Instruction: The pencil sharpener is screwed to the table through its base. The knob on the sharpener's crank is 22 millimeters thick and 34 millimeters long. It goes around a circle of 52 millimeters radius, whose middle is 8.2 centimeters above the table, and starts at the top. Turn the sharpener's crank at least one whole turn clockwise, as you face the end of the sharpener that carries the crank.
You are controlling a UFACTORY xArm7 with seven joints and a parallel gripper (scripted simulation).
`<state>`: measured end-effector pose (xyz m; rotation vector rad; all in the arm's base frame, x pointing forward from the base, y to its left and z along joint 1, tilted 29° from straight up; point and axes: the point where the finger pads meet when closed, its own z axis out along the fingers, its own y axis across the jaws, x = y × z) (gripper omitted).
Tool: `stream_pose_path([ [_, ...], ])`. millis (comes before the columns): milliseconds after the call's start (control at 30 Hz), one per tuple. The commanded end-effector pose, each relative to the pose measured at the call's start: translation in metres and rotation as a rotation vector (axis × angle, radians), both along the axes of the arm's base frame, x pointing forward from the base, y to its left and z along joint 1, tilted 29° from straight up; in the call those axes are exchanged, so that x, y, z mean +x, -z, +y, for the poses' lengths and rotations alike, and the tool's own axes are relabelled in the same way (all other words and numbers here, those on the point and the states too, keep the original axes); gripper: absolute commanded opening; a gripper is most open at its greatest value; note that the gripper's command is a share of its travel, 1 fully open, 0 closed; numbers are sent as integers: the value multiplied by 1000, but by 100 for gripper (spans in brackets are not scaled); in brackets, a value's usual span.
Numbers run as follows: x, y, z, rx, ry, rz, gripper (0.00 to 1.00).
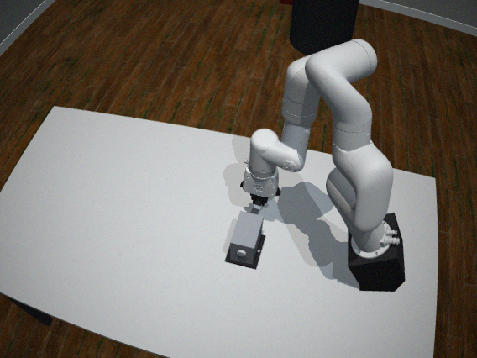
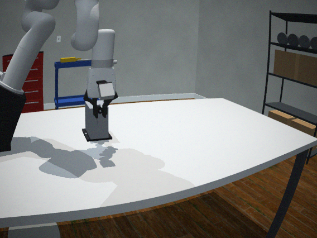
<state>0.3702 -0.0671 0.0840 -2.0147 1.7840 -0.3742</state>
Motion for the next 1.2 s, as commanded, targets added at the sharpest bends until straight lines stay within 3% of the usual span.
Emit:
stream_pose_path([
  [0,2,-2,0,0,0,-3,0],
  [1067,8,-6,0,0,0,-3,0],
  [1100,8,-6,0,0,0,-3,54],
  [1167,8,-6,0,0,0,-3,54],
])
